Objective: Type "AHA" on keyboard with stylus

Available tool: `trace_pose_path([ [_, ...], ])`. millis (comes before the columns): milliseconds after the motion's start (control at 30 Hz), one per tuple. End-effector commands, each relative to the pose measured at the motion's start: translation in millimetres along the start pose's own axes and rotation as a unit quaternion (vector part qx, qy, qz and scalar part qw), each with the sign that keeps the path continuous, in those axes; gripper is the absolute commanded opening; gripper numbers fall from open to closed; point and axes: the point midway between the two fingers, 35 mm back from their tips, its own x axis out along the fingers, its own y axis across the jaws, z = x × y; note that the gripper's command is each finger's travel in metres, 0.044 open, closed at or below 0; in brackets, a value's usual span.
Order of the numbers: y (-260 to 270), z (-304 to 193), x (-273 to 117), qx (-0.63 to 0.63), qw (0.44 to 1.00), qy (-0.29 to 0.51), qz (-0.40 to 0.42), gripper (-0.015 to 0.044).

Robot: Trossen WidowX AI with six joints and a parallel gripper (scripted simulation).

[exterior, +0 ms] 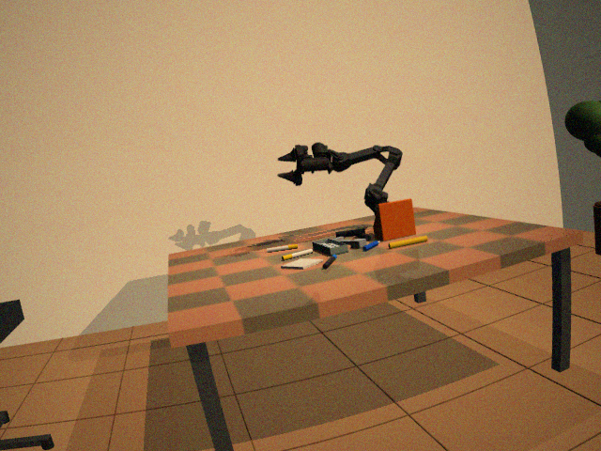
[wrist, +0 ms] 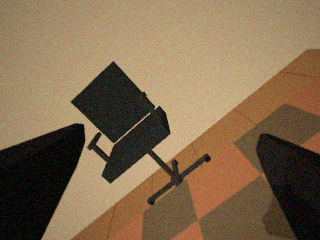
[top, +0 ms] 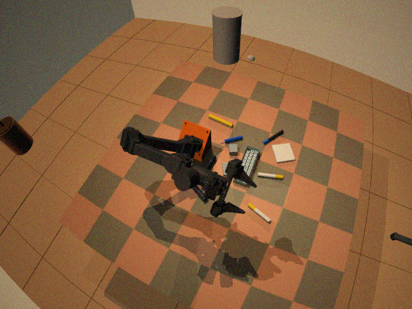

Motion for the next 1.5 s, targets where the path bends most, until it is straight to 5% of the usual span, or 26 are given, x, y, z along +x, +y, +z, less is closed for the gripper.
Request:
trace_pose_path([
  [0,0.5,-2.5,1.5,0.002,1.0,0.005,0.0,0.0414],
  [267,31.4,-119.2,40.0,0.052,0.97,0.236,-0.012,0.0204],
  [533,75.0,-242.2,23.4,0.032,0.888,0.457,-0.038,0.0],
  [800,86.2,-346.3,-34.9,-0.091,0.759,0.63,-0.134,0.0],
  [1067,74.9,-402.4,-100.9,-0.283,0.623,0.695,-0.222,0.0],
  [1467,73.3,-405.3,-105.8,-0.301,0.611,0.696,-0.228,0.0],
])
